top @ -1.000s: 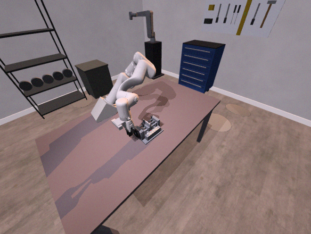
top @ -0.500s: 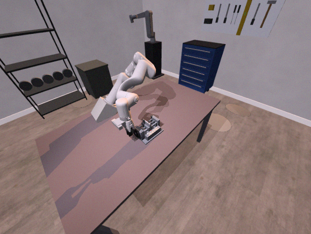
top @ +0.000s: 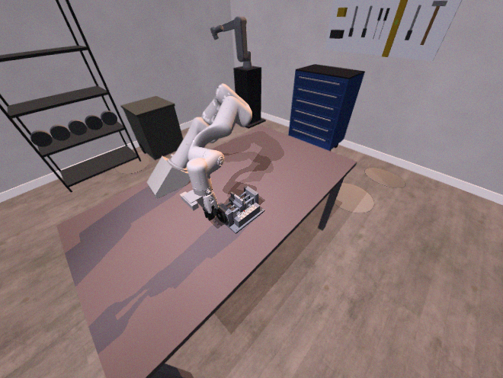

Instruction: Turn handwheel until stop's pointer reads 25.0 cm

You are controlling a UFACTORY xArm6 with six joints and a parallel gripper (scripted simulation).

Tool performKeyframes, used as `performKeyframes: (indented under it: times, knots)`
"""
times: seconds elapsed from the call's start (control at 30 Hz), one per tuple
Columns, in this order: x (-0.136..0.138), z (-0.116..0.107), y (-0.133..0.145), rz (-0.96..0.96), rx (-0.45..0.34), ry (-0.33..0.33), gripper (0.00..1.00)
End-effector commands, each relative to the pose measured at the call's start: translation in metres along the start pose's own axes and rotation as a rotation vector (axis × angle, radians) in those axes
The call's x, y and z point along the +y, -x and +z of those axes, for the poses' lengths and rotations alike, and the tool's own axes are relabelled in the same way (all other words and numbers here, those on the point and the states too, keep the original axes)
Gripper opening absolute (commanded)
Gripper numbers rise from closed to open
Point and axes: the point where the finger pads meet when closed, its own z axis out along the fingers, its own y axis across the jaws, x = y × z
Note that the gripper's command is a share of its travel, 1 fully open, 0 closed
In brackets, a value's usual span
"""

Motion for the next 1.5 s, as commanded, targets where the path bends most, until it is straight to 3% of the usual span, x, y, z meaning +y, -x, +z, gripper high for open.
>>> performKeyframes:
  times: [0.0,1.47]
  knots:
    - [-0.0006,-0.0014,-0.0003,-0.001,0.001,-0.002,0.06]
    - [0.0036,0.0049,-0.0003,-0.001,0.001,-0.002,0.06]
